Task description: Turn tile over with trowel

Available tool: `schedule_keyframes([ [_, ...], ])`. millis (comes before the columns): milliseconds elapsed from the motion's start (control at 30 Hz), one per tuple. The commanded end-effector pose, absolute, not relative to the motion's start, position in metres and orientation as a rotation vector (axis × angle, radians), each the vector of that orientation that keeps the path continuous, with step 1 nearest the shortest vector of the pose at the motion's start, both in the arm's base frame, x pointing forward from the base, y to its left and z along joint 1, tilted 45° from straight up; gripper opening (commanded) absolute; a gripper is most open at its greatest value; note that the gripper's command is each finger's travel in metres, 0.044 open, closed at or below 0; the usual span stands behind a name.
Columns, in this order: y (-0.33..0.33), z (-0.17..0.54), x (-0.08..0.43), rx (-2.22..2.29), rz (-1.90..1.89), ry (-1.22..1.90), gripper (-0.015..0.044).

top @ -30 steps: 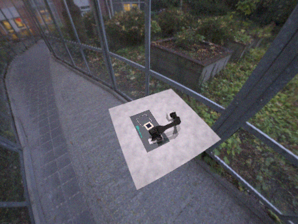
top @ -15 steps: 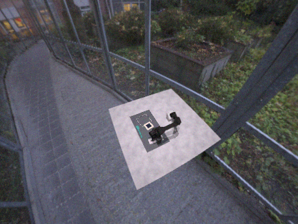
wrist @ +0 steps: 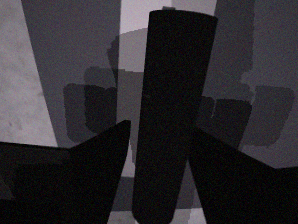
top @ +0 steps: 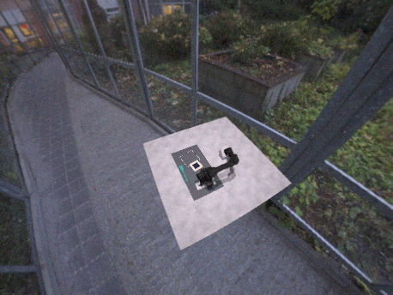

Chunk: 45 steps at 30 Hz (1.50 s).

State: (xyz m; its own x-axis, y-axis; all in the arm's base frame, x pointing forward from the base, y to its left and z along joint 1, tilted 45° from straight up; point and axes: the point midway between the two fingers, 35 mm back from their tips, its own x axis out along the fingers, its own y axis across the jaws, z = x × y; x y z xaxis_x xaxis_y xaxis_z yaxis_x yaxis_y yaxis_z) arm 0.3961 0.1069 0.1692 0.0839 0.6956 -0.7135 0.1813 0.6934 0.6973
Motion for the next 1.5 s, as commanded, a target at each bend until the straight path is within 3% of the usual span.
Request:
schedule_keyframes([
  [0, 0.1087, 0.1705, 0.3963, 0.773, 0.454, 1.466, 0.015],
  [467, 0.1087, 0.1705, 0.3963, 0.757, 0.468, 1.459, 0.013],
  [1467, 0.1088, 0.1705, 0.3963, 0.037, 1.021, 1.079, 0.013],
])
